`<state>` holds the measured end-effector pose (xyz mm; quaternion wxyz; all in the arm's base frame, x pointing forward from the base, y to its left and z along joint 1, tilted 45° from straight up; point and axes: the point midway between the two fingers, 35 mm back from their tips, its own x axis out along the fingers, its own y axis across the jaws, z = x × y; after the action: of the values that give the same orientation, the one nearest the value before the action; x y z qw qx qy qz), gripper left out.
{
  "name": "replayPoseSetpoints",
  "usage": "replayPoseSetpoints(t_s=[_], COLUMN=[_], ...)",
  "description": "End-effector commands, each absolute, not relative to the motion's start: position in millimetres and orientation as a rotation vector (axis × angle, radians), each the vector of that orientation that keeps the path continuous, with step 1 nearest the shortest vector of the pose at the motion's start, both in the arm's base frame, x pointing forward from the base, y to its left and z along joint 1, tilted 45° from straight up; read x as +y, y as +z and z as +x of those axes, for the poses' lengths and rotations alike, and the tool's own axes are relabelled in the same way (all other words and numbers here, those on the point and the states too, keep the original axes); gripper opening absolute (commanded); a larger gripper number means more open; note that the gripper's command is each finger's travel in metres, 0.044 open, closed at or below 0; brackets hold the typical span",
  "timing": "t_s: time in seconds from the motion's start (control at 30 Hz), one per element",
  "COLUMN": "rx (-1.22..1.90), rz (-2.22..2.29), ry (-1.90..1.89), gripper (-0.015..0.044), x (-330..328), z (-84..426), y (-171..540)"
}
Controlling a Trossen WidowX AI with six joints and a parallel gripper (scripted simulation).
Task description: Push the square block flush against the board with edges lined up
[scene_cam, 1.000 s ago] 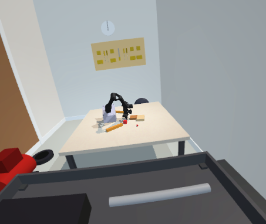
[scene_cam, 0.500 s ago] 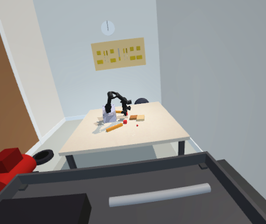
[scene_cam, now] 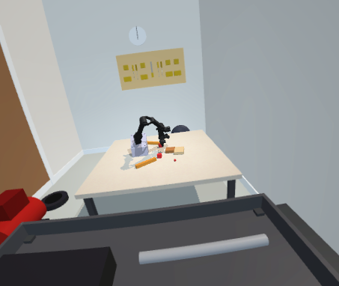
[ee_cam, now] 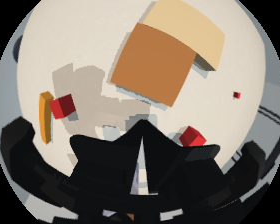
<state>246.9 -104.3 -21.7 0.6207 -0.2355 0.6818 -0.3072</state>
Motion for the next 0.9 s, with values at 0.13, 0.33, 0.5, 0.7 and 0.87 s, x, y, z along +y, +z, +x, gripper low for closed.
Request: replayPoseSetpoints(t_s=[0.13, 0.33, 0.5, 0.7, 0.87], rx=[1.668, 1.736, 1.784, 1.830, 1.858], rz=[-0.721, -0.869, -0.991, -1.135, -1.252], ry=[-0.509, -0.339, -0.192, -0.008, 0.151], gripper=[0.0000, 0.0000, 0.0000, 0.0000, 0.0000], x=[-98.2, -93.5, -89.3, -83.9, -79.1], z=[268.6, 285.9, 299.7, 315.5, 328.0], y=[-29.4, -35.7, -41.7, -49.8, -57.2])
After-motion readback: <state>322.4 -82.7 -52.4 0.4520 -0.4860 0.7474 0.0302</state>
